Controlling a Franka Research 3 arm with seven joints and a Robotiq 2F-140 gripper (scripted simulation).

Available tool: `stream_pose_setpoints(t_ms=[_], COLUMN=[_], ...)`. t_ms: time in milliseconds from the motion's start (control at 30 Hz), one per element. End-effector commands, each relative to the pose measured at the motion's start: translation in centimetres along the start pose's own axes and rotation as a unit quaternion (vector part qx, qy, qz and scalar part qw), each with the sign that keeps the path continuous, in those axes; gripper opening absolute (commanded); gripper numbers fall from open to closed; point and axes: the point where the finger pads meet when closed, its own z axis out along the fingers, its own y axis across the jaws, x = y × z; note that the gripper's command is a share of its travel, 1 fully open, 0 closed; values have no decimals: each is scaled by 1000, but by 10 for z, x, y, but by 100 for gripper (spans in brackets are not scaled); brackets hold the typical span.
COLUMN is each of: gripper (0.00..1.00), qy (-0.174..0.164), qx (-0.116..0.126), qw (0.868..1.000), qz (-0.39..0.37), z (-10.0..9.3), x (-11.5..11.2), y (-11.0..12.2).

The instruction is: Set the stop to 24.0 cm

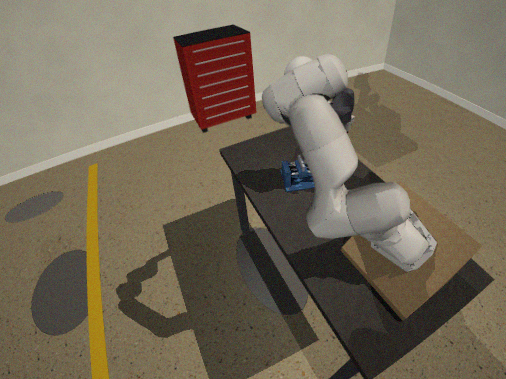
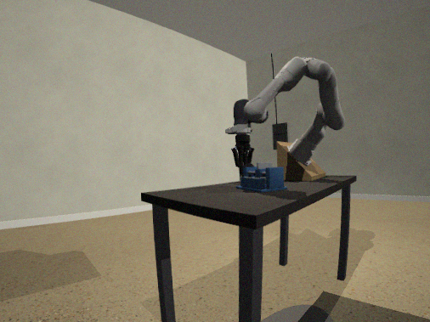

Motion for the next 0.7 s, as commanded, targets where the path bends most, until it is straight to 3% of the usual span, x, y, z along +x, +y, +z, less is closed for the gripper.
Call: stream_pose_setpoints(t_ms=[0, 667], gripper=[4, 4], qy=[-2, -2], qx=[-2, -2], qw=[1000, 1000], qz=[-4, -4], z=[2, -13], x=[1, 1], y=[10, 35])
